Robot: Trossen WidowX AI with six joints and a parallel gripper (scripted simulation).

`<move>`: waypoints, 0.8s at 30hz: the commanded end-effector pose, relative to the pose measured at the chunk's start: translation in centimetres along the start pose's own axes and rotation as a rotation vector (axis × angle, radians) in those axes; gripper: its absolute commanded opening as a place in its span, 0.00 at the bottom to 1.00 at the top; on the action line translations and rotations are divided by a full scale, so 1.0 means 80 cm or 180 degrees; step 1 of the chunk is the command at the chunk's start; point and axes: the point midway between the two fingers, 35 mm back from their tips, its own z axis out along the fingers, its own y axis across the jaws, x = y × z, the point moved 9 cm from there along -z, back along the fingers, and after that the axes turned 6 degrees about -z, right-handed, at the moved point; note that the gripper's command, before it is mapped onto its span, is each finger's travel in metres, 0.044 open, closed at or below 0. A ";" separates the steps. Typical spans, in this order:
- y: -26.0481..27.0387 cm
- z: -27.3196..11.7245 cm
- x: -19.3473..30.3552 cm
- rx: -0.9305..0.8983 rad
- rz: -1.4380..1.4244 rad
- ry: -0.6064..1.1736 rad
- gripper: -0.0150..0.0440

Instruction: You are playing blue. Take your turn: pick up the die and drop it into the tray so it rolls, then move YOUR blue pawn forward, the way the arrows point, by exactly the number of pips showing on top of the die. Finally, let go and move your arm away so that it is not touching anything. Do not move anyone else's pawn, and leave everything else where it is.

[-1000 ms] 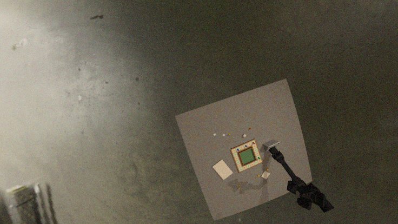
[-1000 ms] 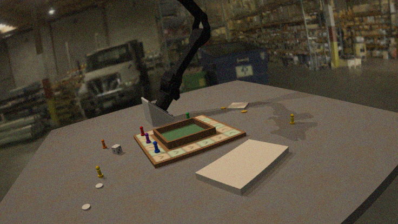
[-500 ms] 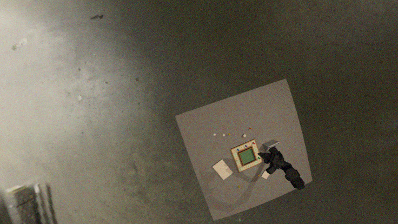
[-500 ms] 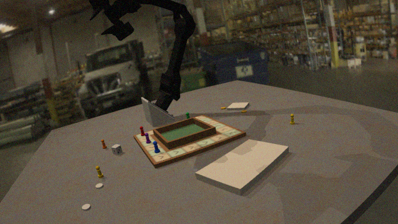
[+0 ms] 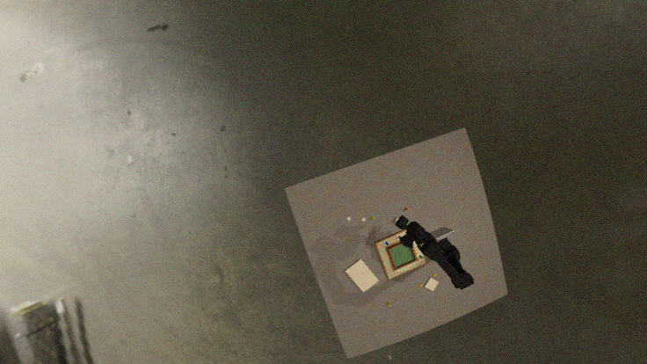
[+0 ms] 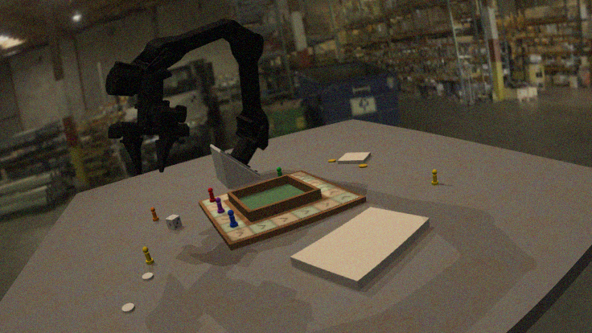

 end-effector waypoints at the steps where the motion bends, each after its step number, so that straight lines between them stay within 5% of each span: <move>1: 0.017 0.057 0.010 -0.0669 -0.0112 0.0002 0.72; 24: 0.033 0.115 0.012 -0.0889 -0.0163 -0.0030 0.72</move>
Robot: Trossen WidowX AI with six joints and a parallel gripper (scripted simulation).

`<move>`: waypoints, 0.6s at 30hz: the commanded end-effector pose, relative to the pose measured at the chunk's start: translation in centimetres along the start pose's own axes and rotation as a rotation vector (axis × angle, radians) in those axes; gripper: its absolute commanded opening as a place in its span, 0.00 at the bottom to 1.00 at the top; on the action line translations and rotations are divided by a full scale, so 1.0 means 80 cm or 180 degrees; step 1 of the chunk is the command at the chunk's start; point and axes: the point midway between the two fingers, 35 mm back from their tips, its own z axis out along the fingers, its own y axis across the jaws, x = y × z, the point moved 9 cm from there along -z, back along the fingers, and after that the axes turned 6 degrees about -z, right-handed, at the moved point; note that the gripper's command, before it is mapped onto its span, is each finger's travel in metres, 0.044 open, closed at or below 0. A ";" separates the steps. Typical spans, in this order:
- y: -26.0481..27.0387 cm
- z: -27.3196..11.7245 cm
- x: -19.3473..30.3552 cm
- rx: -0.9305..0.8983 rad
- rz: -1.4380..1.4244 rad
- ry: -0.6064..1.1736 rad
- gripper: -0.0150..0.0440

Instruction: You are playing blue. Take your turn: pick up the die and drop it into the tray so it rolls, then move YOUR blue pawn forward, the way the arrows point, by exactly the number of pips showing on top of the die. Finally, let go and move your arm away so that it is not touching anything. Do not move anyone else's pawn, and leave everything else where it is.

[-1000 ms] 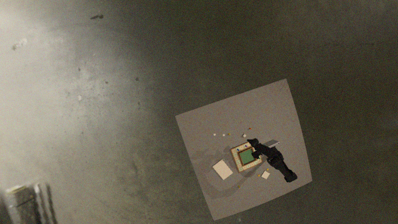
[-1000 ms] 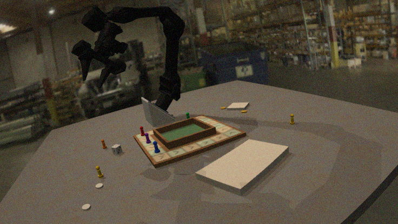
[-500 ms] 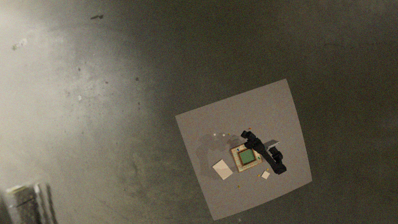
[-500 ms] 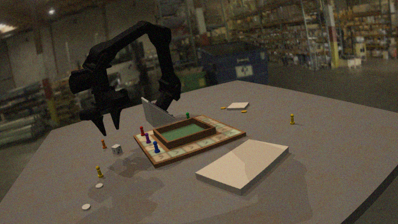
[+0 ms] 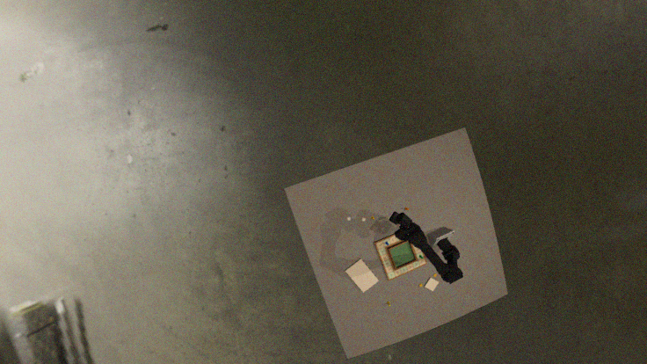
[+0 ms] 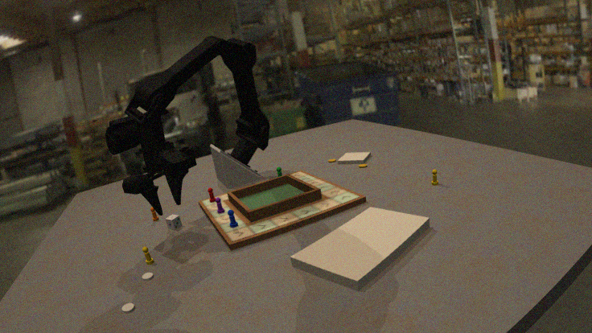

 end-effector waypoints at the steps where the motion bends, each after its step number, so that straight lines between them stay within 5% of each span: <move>1: 0.000 0.008 0.000 -0.0003 0.0023 -0.0015 0.72; 18: 0.000 0.042 0.000 -0.0004 0.0022 -0.0018 0.72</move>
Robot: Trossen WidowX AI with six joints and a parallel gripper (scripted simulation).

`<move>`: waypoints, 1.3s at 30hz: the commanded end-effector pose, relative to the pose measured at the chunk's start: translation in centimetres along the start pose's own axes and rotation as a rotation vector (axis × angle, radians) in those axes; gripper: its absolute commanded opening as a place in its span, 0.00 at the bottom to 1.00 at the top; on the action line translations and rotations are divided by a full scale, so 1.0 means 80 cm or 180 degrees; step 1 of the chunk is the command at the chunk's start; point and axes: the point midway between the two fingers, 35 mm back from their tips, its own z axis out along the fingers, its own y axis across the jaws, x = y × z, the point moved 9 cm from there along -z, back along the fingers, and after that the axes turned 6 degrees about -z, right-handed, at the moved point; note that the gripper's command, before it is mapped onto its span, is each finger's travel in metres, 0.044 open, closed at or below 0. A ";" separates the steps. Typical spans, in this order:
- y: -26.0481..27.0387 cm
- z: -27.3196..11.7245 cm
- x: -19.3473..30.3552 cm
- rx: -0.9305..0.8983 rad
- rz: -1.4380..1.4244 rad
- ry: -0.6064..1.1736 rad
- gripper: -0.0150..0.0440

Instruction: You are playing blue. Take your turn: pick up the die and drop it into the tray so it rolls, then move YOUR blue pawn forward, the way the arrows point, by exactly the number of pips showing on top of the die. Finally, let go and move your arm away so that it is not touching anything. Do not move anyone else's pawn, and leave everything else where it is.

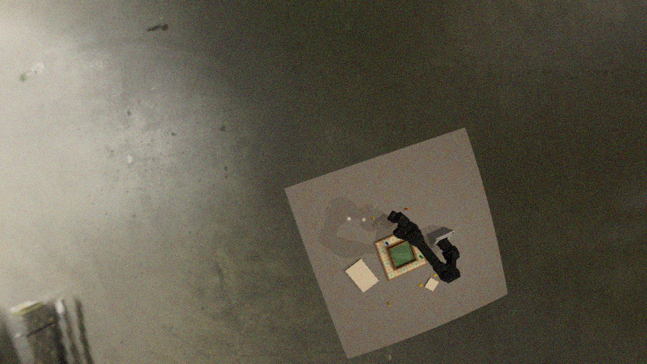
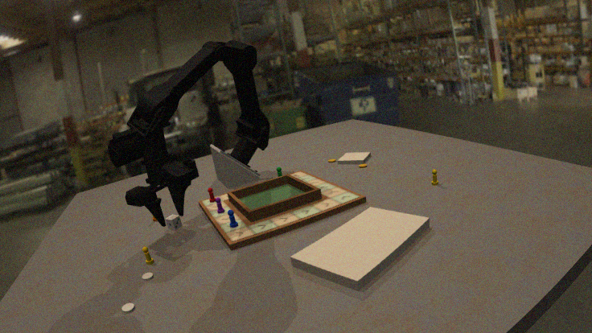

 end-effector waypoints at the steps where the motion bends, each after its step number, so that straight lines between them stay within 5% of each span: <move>1: 0.001 0.010 0.000 -0.0017 0.0023 -0.0014 0.72; 8: 0.001 0.010 0.000 -0.0017 0.0023 -0.0014 0.45; 15: 0.001 0.010 0.000 -0.0017 0.0023 -0.0014 0.37; 18: 0.000 0.004 0.000 0.0050 0.0023 -0.0021 0.25; 39: -0.016 -0.109 0.002 0.0053 0.0030 -0.0004 0.25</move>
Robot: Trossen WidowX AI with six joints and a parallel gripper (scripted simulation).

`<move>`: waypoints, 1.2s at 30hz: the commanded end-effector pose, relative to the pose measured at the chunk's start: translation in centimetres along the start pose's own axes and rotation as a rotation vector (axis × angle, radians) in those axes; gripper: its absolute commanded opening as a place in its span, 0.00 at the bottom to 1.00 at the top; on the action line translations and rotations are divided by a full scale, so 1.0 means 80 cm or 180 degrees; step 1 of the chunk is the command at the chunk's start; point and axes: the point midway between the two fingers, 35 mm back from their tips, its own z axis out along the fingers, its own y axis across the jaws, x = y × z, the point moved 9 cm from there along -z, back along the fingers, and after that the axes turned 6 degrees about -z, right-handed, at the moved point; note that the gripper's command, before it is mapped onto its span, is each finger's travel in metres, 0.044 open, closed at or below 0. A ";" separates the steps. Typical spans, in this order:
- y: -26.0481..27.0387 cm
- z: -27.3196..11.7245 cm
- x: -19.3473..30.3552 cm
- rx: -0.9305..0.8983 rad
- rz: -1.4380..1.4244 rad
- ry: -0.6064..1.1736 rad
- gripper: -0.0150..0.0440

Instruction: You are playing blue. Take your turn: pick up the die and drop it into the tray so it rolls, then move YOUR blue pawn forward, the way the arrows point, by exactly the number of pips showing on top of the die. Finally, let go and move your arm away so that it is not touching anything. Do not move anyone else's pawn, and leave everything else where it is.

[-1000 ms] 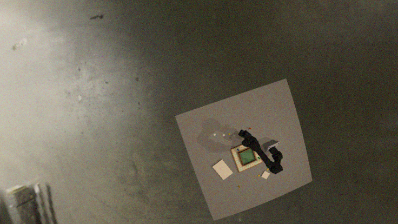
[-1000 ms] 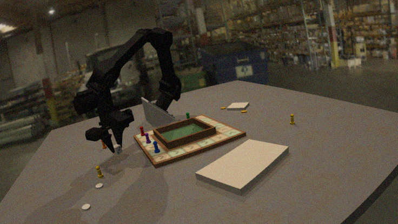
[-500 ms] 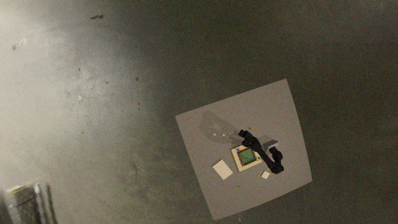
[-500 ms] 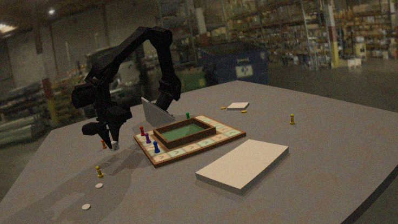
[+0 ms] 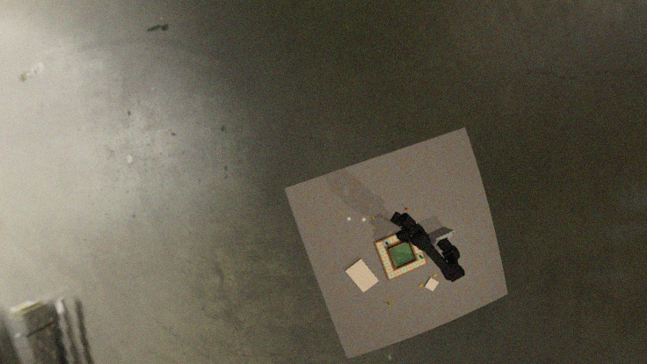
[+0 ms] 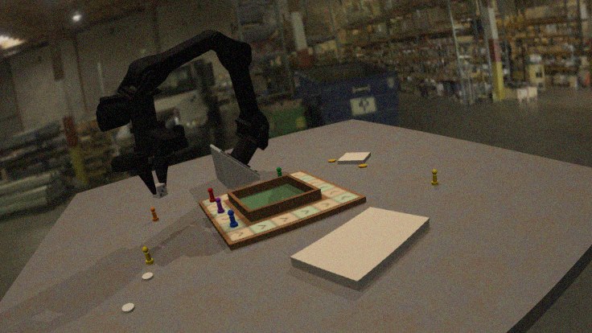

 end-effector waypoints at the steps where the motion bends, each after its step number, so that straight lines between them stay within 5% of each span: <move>1: 0.000 -0.021 0.001 -0.0039 -0.0015 0.0013 0.25; 11: 0.003 -0.051 -0.001 -0.0093 0.0045 0.0017 0.25; 36: 0.047 -0.048 -0.094 -0.0047 0.2352 0.0057 0.25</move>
